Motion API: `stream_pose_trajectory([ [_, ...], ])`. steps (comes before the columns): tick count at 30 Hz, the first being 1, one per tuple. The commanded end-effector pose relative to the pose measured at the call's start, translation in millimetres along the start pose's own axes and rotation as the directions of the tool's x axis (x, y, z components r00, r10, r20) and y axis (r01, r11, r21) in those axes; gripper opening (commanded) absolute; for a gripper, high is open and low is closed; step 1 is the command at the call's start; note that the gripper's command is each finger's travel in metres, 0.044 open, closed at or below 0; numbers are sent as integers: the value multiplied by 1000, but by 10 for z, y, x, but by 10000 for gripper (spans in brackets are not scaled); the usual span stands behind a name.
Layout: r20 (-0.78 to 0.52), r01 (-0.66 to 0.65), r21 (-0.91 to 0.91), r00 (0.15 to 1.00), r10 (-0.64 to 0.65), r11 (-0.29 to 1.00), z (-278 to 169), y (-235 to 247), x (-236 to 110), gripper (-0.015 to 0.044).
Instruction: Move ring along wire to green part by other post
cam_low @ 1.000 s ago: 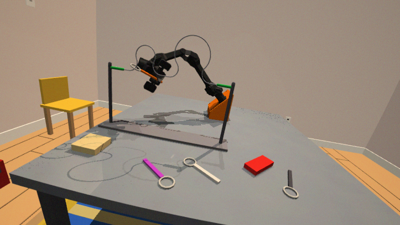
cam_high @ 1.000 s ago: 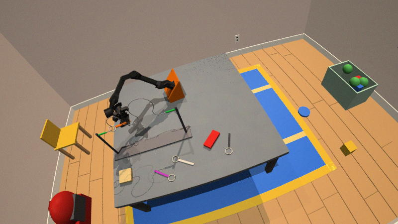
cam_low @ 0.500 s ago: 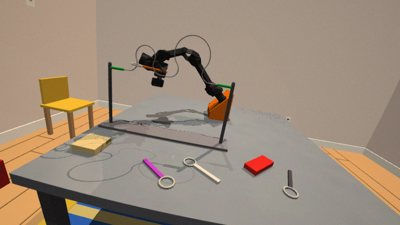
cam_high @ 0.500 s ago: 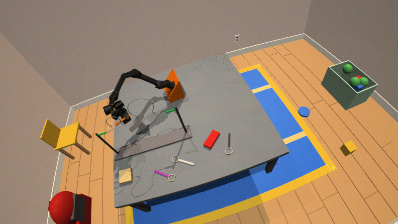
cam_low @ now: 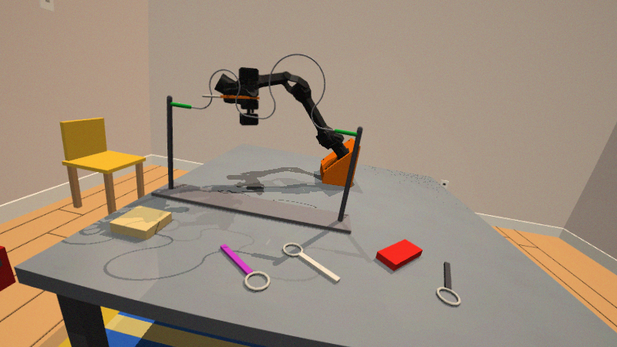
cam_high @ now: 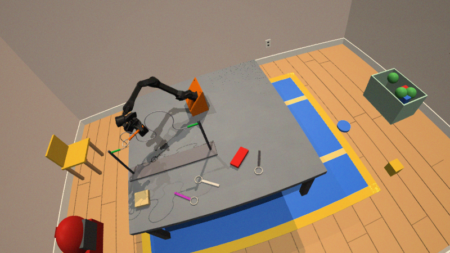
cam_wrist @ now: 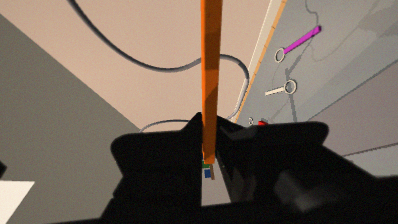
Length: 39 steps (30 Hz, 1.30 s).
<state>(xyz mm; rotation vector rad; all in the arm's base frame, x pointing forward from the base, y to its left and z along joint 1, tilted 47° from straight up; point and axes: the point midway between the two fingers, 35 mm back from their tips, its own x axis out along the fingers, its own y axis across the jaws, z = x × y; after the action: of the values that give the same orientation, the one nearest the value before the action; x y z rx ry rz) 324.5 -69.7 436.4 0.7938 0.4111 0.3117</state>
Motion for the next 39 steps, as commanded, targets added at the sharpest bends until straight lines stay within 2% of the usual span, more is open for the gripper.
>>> stream_pose_trajectory([
  [1,2,-32,40,999,32,999,-2,121,-15,-150],
  [16,3,-49,75,999,49,996,31,298,-33,-150],
  [39,16,133,-244,991,-133,961,55,132,-47,-150],
])
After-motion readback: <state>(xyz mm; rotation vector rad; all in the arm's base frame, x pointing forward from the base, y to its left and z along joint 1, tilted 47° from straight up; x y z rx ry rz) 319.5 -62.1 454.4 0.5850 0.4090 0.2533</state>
